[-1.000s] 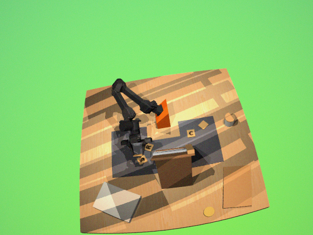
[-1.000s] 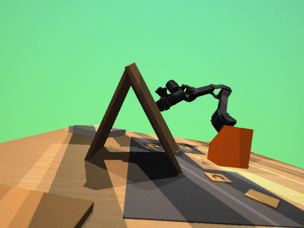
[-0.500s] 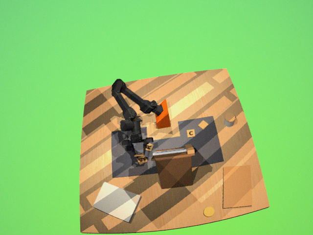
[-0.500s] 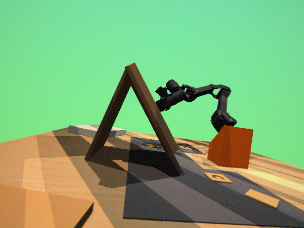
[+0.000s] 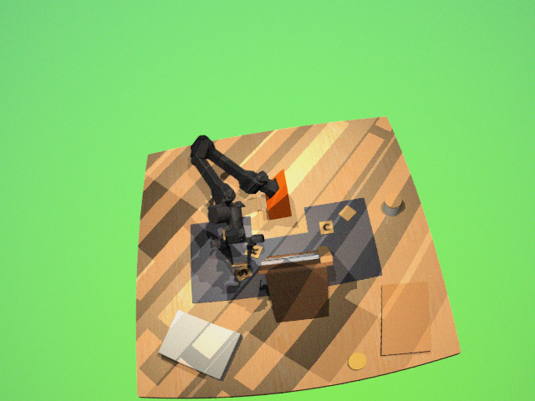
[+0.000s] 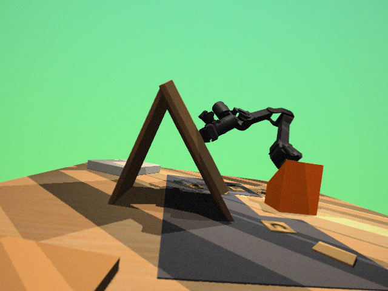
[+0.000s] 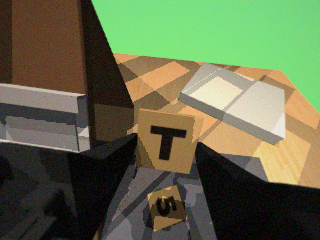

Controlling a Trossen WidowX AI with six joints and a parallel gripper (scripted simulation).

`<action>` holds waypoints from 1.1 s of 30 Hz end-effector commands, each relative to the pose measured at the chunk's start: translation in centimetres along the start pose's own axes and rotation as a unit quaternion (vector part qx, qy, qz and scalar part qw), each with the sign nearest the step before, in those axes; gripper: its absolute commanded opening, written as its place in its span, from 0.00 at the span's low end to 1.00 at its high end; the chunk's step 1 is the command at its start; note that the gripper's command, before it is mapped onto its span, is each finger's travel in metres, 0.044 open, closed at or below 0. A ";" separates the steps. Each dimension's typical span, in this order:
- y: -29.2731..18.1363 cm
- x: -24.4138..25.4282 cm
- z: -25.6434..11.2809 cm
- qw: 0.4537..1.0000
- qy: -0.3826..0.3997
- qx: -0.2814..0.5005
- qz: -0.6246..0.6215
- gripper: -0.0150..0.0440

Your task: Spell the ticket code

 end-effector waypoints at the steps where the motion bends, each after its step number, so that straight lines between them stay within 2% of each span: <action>1: -0.3 0.3 0.0 1.000 0.000 0.003 0.001 0.25; 33: -0.5 1.9 0.0 1.000 0.000 0.003 0.001 0.25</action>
Point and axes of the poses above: the point midway between the two fingers, 35 mm back from their tips, its own z axis out along the fingers, its own x axis across the jaws, y = z × x, the point moved 6 cm from there along -z, back along the fingers, and after that the axes turned 9 degrees about z, right-handed, at the moved point
